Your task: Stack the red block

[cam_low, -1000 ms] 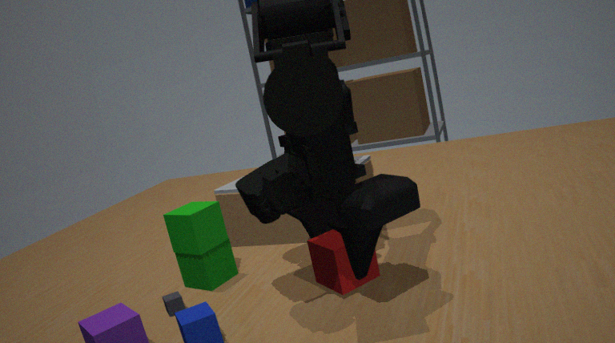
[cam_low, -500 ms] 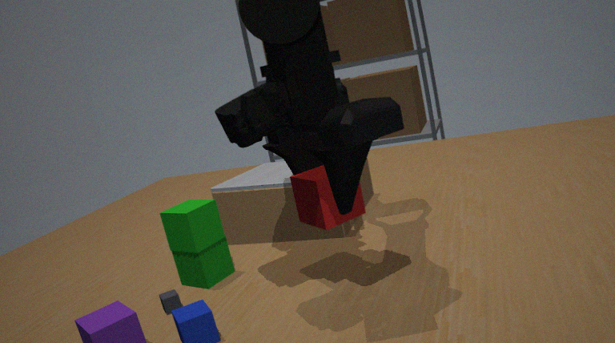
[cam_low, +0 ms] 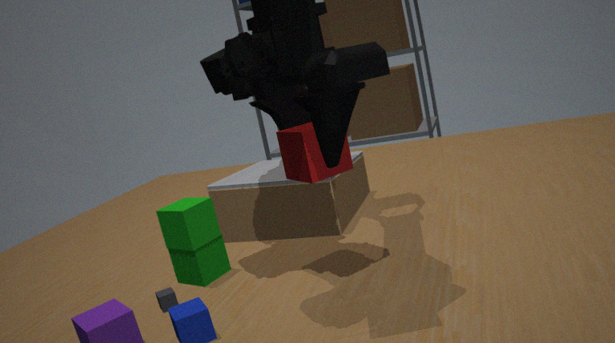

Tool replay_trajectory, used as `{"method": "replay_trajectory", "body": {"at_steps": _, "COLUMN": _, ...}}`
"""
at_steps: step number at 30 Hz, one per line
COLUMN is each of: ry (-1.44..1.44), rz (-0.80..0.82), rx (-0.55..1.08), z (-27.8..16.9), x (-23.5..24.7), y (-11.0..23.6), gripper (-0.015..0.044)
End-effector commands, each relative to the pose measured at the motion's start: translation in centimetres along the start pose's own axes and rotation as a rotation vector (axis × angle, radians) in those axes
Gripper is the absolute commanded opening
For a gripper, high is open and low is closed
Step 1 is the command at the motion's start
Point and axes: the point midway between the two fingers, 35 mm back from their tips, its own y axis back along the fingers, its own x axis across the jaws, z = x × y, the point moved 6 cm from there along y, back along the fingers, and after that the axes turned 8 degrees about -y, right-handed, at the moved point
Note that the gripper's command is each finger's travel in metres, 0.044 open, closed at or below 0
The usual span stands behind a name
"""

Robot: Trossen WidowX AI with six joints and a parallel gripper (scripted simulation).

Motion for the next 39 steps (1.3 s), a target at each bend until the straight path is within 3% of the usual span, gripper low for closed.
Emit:
{"method": "replay_trajectory", "body": {"at_steps": 1, "ry": 0.006, "rz": 0.001, "rx": -0.005, "z": 0.0, "x": 0.0, "y": 0.4, "gripper": 0.0000}}
{"method": "replay_trajectory", "body": {"at_steps": 39, "ry": 0.005, "rz": -0.009, "rx": -0.017, "z": 10.4, "x": -11.1, "y": 0.6, "gripper": 0.0000}}
